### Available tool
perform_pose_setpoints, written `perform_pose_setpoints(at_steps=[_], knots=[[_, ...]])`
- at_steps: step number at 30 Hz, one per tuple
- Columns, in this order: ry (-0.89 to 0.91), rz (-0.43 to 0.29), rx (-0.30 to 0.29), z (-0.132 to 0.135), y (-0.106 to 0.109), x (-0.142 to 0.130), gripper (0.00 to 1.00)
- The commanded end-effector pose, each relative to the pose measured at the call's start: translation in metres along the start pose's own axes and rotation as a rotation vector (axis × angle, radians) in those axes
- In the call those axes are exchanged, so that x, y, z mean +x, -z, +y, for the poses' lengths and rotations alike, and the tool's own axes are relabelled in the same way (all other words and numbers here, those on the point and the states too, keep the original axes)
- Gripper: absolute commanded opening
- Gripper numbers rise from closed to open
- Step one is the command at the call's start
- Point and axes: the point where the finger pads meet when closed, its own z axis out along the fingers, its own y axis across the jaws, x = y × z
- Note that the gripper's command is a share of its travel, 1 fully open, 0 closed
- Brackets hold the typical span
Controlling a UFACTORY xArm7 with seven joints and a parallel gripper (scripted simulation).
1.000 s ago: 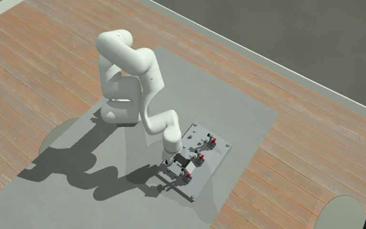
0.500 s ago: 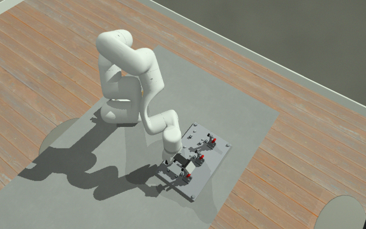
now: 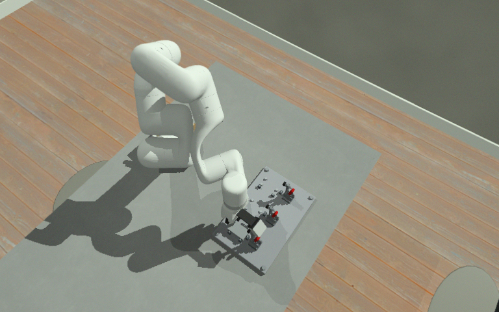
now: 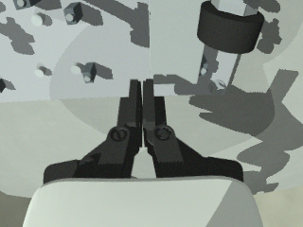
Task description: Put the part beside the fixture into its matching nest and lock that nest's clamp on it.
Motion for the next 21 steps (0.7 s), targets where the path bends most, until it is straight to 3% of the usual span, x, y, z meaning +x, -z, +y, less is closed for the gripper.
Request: perform_pose_setpoints(at_steps=[1,21], knots=[[0.001,0.004,0.001,0.0261,-0.0033,-0.0323,0.00],[0.001,0.004,0.001,0.0261,-0.0054,-0.0323,0.00]])
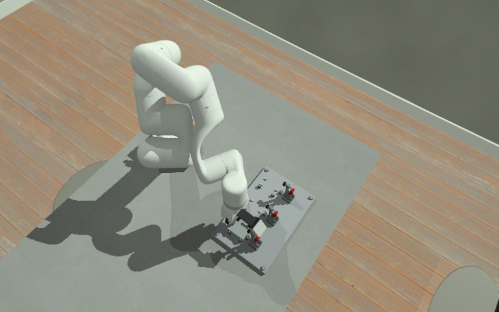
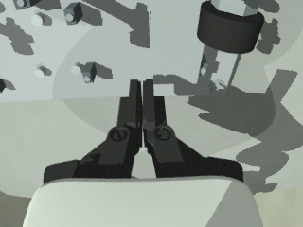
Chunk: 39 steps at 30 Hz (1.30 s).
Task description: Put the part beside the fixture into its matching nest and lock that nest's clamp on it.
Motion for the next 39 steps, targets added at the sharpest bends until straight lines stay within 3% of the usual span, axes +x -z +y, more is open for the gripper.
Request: perform_pose_setpoints(at_steps=[1,39], knots=[[0.001,0.004,0.001,0.0261,-0.0054,-0.0323,0.00],[0.001,0.004,0.001,0.0261,-0.0103,-0.0323,0.00]])
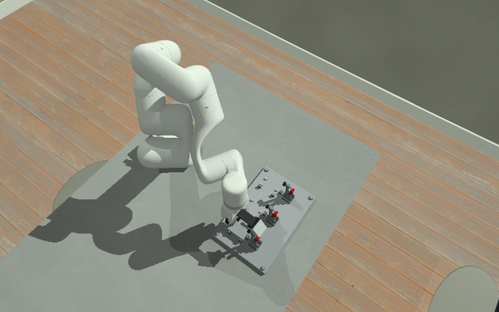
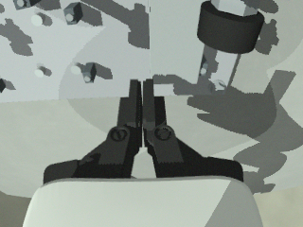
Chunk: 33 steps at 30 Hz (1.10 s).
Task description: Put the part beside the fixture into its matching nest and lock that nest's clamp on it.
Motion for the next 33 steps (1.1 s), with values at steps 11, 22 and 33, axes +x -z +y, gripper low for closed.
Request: perform_pose_setpoints(at_steps=[11,22,33], knots=[[0.001,0.004,0.001,0.0261,-0.0130,-0.0323,0.00],[0.001,0.004,0.001,0.0261,-0.0157,-0.0323,0.00],[0.001,0.004,0.001,0.0261,-0.0184,-0.0322,0.00]])
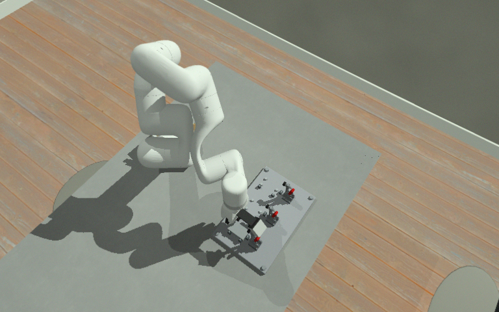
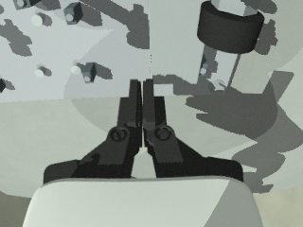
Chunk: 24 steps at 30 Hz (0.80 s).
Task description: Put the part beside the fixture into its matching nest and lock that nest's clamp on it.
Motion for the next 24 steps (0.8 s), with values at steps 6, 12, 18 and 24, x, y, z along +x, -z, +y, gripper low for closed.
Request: perform_pose_setpoints(at_steps=[6,12,18,24], knots=[[0.001,0.004,0.001,0.0261,-0.0184,-0.0322,0.00],[0.001,0.004,0.001,0.0261,-0.0210,-0.0322,0.00],[0.001,0.004,0.001,0.0261,-0.0210,-0.0322,0.00],[0.001,0.004,0.001,0.0261,-0.0210,-0.0322,0.00]])
